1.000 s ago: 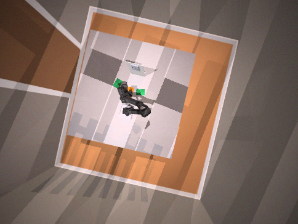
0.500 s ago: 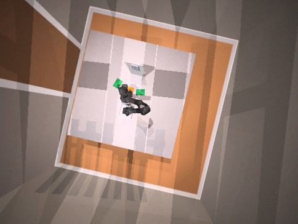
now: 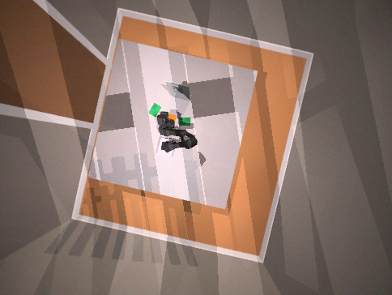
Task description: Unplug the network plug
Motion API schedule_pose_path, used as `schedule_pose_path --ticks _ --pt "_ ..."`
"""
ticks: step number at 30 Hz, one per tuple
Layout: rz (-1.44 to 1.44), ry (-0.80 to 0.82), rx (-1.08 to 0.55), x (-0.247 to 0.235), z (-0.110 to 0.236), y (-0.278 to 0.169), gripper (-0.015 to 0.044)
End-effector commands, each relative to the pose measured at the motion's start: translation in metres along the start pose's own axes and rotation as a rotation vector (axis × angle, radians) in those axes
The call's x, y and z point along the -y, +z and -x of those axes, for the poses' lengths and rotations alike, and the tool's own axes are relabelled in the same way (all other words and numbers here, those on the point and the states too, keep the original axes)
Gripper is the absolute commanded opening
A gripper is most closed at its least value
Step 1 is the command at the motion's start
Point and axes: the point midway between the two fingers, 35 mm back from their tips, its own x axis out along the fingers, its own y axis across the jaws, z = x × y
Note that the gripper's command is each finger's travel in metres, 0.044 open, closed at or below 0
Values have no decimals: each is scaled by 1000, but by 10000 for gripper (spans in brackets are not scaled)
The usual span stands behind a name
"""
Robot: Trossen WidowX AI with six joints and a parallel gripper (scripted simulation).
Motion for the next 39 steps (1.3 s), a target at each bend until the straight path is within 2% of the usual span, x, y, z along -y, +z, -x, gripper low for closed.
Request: schedule_pose_path --ticks 1,39 --pt "7 -4 -5 4 -3 -1 0" --pt "9 -2 2 20 -20 5 0"
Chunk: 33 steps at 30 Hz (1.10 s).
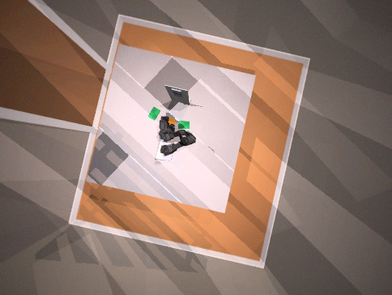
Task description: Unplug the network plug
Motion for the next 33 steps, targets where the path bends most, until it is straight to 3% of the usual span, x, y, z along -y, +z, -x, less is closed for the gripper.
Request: schedule_pose_path --ticks 1,10,16,33 --pt "5 -1 -6 1 -2 0 0" --pt "0 0 0 1 -2 1 0" --pt "0 0 0 1 -2 1 156" --pt "0 -2 -5 0 6 -1 156"
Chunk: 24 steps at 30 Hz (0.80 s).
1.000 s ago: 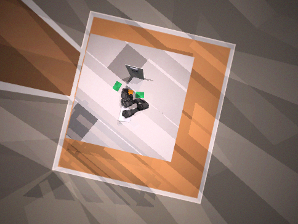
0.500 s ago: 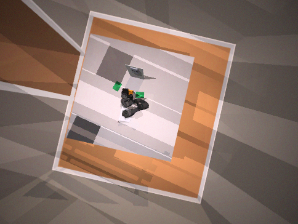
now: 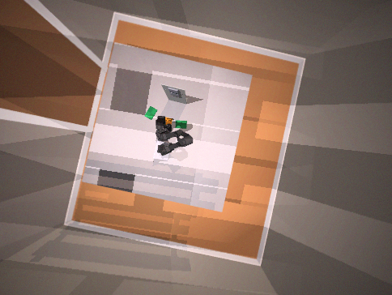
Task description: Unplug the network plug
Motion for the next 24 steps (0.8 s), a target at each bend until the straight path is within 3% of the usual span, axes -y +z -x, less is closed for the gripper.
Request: schedule_pose_path --ticks 1,24 --pt "-4 0 5 -1 3 0 156" --pt "-3 -1 1 -1 19 -1 156"
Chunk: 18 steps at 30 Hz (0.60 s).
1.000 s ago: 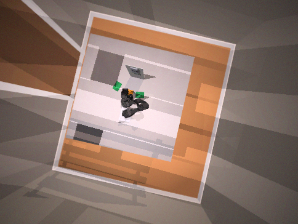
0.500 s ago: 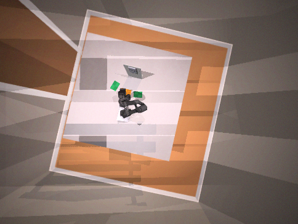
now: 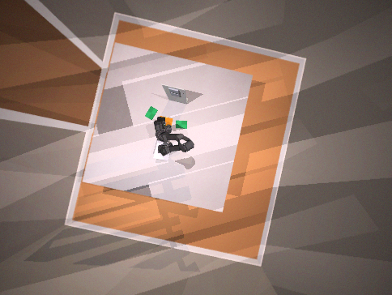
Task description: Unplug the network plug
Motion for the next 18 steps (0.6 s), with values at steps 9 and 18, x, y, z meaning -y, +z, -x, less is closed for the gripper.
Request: schedule_pose_path --ticks 9,18 --pt "-4 0 2 -4 6 -1 156" --pt "-5 -1 -1 -10 12 -3 156"
